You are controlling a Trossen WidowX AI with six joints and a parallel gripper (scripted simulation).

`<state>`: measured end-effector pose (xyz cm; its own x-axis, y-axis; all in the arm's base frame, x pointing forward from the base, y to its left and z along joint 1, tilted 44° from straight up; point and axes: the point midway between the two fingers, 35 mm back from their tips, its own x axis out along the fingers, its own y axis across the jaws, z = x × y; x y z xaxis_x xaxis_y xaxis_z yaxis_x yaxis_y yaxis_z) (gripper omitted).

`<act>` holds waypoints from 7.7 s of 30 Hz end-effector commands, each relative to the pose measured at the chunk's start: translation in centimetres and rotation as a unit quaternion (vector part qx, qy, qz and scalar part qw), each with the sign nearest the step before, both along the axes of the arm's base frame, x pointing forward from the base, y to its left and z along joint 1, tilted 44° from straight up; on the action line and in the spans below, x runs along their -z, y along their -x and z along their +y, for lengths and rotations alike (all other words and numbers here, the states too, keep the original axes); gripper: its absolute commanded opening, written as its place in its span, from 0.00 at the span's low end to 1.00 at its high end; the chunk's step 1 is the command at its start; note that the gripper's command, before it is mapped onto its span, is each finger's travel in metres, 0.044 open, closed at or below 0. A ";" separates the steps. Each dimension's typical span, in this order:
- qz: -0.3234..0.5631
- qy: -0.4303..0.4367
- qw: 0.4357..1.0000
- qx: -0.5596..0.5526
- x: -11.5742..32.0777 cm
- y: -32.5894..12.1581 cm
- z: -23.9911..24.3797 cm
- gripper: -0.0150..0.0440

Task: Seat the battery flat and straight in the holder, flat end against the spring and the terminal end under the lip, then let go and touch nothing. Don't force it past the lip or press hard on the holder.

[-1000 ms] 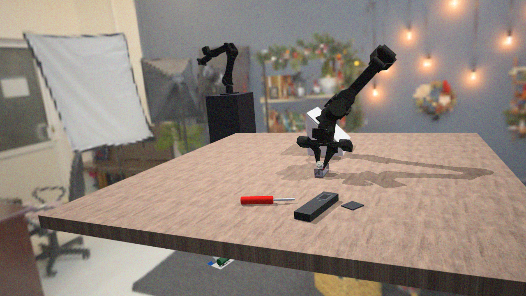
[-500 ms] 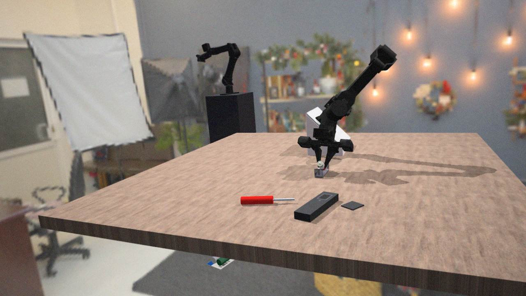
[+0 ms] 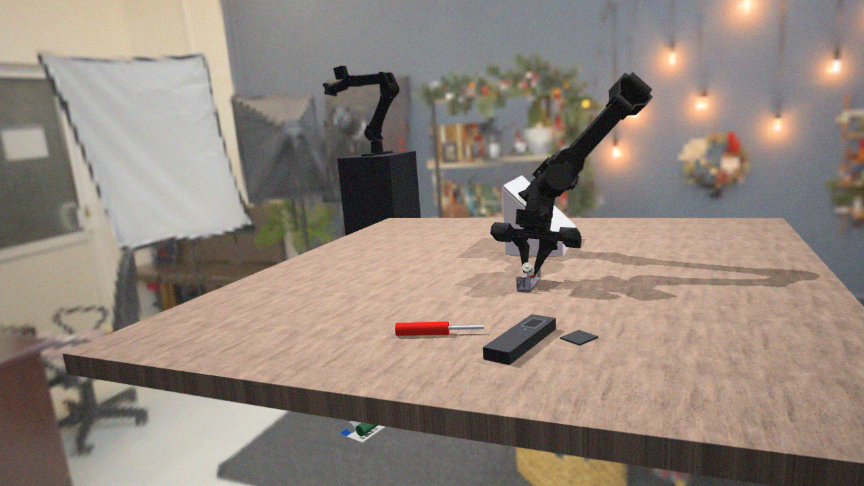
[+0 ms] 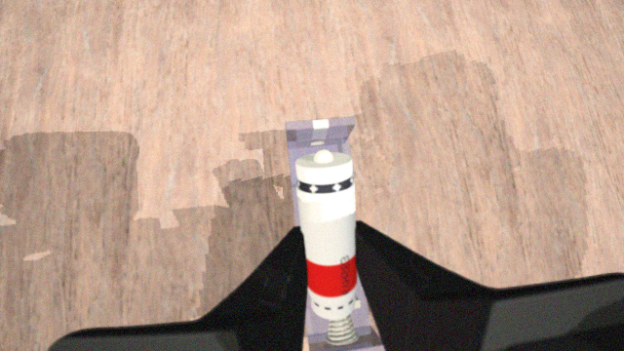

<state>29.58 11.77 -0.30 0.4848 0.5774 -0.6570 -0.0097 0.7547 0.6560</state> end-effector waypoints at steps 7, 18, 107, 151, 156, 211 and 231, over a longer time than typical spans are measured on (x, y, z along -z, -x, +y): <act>0.011 0.001 1.000 0.000 0.3 0.9 -0.1 0.36; 0.014 0.001 1.000 -0.002 0.4 0.9 -0.1 0.36; 0.113 0.038 0.988 -0.093 1.5 -0.7 0.1 0.36; 0.196 0.051 0.964 -0.171 0.9 -0.9 0.8 0.36; 0.205 0.053 0.961 -0.178 0.9 -0.9 0.9 0.36; 0.218 0.059 0.956 -0.188 0.7 -2.7 1.0 0.53; 0.219 0.060 0.956 -0.187 -5.1 -2.7 -5.1 0.93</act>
<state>31.99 7.94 3.17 -0.0946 0.5660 -0.8190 -0.0226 0.8212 0.5701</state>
